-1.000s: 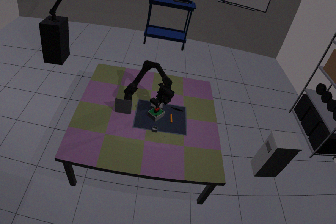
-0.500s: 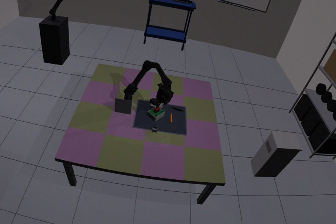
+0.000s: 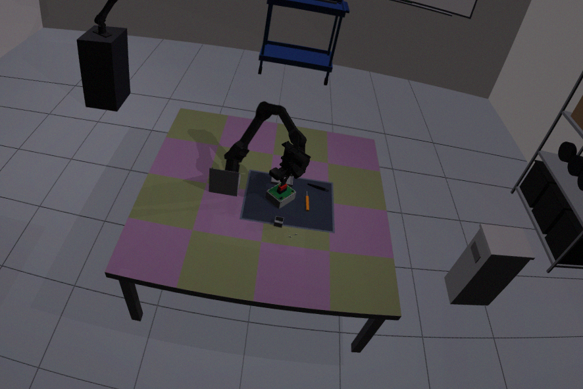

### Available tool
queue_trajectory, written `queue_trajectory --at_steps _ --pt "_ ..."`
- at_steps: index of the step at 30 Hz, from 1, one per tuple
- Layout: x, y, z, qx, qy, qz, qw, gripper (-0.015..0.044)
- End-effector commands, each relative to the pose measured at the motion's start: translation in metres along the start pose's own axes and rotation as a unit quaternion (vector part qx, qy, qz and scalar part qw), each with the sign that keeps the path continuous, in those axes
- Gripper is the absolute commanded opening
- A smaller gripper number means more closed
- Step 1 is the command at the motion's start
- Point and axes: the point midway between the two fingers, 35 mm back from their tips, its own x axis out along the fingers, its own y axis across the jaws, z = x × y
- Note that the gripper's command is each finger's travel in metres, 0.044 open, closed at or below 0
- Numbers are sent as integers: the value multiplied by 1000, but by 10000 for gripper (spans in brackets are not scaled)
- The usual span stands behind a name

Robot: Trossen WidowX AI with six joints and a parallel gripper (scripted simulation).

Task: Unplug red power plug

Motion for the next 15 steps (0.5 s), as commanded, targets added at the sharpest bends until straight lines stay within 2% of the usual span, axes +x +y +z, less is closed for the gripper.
queue_trajectory --at_steps 1,8,15 --pt "3 -1 2 -1 -6 2 1000 79" --pt "3 -1 2 -1 -6 2 1000 251" --pt "8 -1 2 -1 -6 2 1000 251"
